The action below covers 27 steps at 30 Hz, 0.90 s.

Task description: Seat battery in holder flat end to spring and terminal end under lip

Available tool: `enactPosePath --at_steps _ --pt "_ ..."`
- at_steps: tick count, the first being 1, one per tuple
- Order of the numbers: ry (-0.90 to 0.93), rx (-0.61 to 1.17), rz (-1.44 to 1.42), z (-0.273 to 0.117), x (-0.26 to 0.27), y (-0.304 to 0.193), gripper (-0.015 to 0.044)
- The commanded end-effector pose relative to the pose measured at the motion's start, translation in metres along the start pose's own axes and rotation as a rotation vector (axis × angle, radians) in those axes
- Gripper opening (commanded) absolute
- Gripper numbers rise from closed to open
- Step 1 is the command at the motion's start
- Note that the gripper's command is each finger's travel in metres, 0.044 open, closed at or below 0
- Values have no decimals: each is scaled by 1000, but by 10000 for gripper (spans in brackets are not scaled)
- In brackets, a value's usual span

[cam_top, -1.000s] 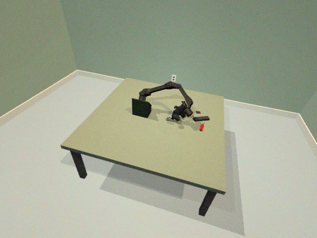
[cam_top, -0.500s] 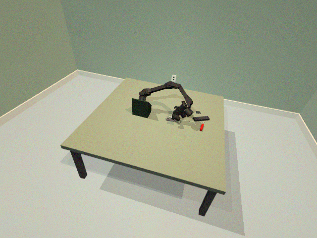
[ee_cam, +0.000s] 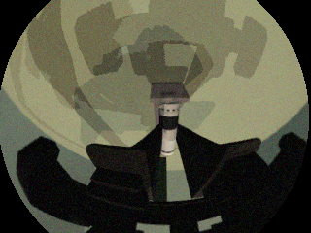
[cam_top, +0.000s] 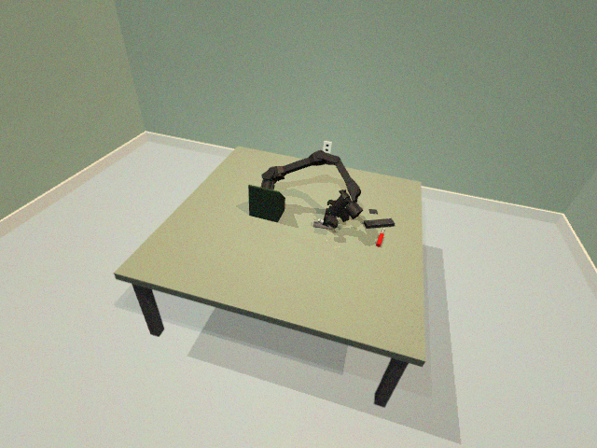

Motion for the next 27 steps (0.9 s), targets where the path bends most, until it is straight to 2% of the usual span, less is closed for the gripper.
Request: enactPosePath --at_steps 1,27 --pt "-3 -37 -2 0 -1 2 63" --pt "-2 -144 5 5 -3 -7 63"
Point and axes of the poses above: the point midway between the two fingers, 35 mm back from their tips, its own z axis out along the fingers, its own x axis across the jaws, y = z × x, the point moved 8 cm from there along -z, back along the fingers, and after that the axes turned 3 degrees about z, right-handed, at the moved point
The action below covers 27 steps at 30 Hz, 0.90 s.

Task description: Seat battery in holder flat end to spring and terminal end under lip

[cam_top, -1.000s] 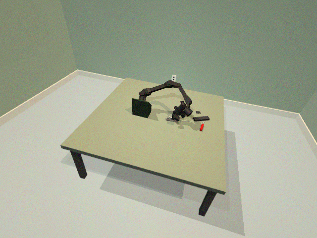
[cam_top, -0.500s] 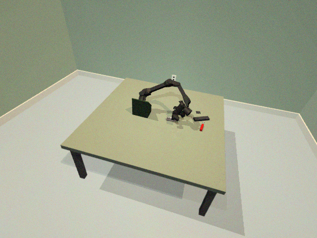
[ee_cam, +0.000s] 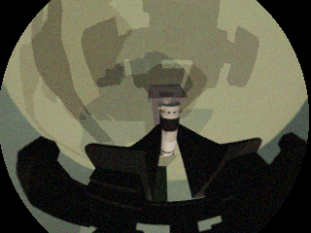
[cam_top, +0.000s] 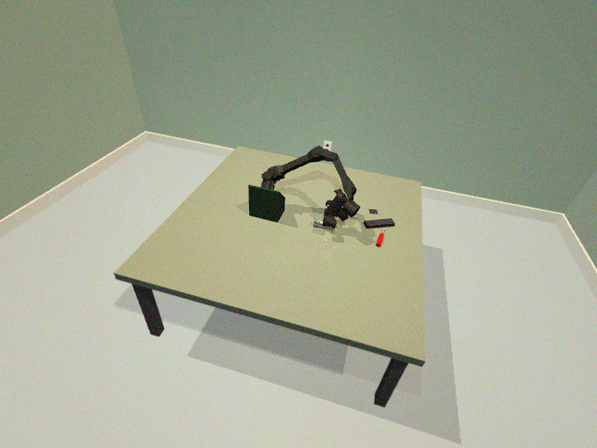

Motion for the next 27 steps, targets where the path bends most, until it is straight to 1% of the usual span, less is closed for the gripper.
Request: enactPosePath --at_steps 1,27 --pt "-4 -36 -5 0 -1 2 63" --pt "-2 -135 -6 5 0 -9 63"
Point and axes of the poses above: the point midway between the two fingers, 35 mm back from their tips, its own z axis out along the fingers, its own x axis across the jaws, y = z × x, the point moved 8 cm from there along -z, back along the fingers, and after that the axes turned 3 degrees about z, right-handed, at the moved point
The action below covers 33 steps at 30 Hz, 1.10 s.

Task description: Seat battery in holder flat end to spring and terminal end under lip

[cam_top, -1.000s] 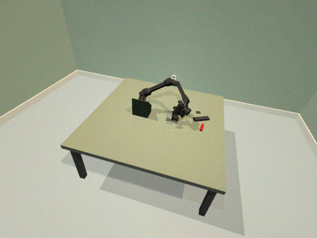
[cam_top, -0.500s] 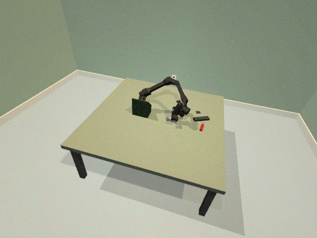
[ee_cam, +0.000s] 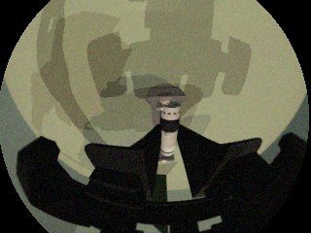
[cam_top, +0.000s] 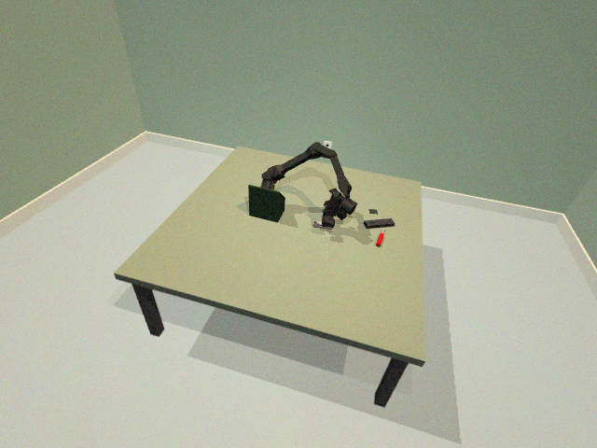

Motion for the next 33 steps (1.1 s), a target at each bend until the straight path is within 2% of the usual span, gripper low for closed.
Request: enactPosePath --at_steps 1,33 --pt "3 -27 -8 1 1 0 63" --pt "0 -155 -10 5 3 -15 63"
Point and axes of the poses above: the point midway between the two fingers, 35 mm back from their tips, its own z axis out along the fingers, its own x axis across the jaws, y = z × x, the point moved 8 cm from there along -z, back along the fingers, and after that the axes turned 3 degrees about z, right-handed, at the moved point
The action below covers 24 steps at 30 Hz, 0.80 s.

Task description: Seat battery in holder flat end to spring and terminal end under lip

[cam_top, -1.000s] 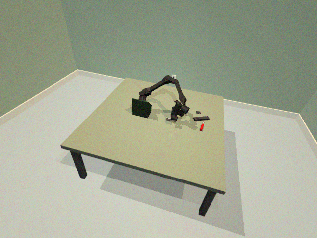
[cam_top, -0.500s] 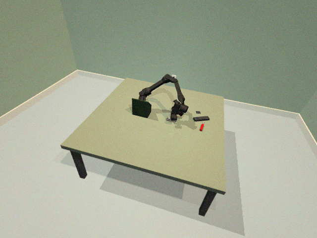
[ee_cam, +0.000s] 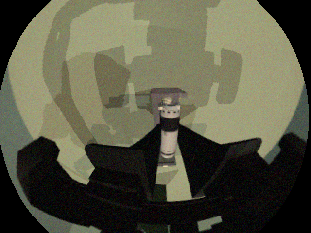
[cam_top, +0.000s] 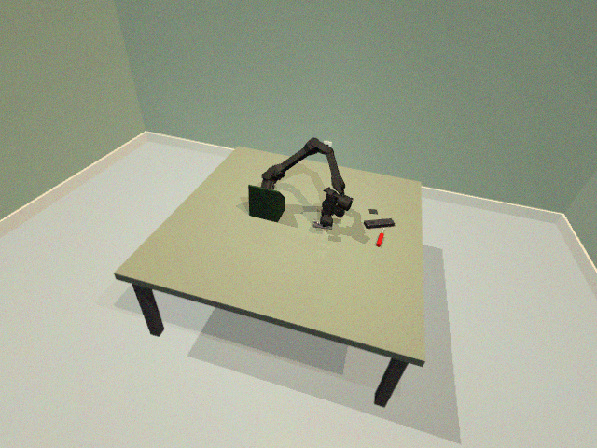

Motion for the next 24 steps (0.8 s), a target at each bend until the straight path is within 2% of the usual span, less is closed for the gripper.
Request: enactPosePath --at_steps 1,24 --pt "6 -20 -5 2 1 -1 63" --pt "2 -105 -5 3 3 -11 63"
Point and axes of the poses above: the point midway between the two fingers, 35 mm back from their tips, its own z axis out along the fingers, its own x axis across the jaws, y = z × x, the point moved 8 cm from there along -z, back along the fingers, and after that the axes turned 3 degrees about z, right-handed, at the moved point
